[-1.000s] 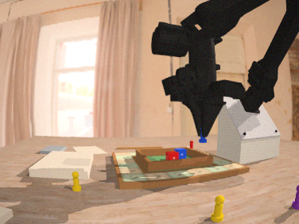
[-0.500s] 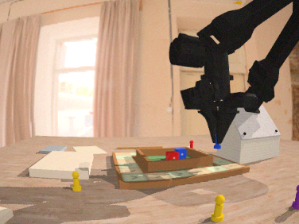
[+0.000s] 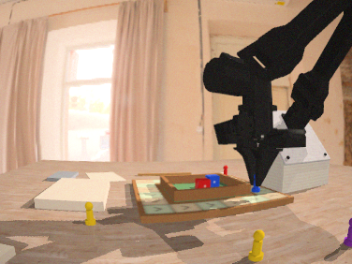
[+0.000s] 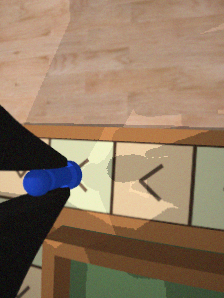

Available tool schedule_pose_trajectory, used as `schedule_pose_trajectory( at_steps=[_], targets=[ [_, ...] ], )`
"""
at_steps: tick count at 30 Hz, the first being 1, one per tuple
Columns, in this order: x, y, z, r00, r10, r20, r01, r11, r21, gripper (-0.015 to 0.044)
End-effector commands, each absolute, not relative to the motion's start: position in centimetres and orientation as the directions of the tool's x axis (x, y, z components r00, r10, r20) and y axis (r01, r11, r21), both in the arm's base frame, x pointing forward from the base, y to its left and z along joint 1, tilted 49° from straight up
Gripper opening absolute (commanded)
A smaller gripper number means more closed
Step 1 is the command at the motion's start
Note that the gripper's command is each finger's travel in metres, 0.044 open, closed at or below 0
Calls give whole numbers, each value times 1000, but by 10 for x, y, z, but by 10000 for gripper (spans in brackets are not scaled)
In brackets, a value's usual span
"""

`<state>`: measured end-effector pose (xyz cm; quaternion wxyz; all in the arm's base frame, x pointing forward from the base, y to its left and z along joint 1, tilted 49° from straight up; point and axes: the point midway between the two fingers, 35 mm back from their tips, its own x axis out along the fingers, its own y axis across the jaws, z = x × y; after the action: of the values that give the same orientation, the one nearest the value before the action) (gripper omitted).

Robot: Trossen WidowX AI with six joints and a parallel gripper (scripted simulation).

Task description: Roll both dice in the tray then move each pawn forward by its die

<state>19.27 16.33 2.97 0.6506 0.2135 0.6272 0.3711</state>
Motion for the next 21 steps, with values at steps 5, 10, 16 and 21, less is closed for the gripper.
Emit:
schedule_pose_trajectory(
  at_steps=[5,10,16,21],
  targets=[
    [190,169,22,-71,747,-661,-204,638,742,0],
    [189,175,16,-71,747,-661,-204,638,743,0],
    [193,174,21,-60,752,-656,-217,632,744,105],
    [193,174,21,-60,752,-656,-217,632,744,236]
  ],
)
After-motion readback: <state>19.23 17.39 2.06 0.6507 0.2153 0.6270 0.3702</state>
